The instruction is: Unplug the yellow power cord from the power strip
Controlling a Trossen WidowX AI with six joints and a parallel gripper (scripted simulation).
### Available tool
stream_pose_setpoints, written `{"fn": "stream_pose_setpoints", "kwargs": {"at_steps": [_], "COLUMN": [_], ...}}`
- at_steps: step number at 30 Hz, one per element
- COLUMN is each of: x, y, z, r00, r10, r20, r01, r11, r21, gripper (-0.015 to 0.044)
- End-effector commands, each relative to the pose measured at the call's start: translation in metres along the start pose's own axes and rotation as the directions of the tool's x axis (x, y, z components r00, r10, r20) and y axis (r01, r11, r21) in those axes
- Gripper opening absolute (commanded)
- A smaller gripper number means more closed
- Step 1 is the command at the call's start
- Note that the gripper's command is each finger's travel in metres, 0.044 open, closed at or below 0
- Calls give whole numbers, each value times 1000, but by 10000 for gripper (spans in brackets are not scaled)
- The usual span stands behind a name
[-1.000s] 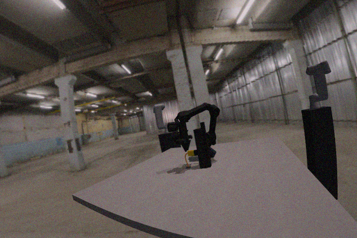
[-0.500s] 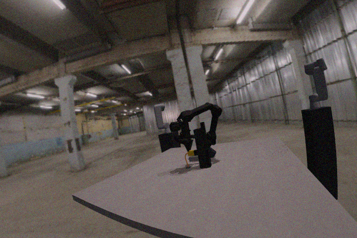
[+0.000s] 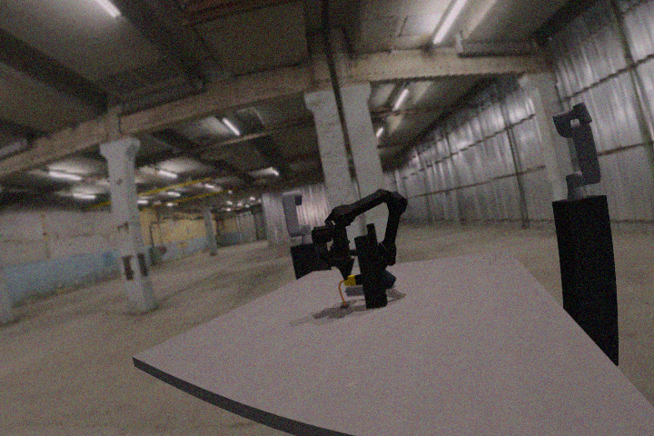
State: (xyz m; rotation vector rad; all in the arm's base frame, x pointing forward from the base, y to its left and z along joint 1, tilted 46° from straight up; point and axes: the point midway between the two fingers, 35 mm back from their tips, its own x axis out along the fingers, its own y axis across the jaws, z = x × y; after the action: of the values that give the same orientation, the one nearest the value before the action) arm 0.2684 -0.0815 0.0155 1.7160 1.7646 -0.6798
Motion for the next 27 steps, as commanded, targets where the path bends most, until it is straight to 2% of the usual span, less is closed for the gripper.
{"fn": "stream_pose_setpoints", "kwargs": {"at_steps": [1,10,11,27], "x": [0,0,0,-2], "y": [0,0,0,2], "z": [0,0,0,23], "r00": [1000,1000,1000,1000], "r10": [0,0,0,1], "r20": [0,0,0,1], "r01": [0,0,0,-1], "r11": [1000,1000,1000,1000], "r21": [0,0,0,2], "gripper": [81,21,0,0]}}
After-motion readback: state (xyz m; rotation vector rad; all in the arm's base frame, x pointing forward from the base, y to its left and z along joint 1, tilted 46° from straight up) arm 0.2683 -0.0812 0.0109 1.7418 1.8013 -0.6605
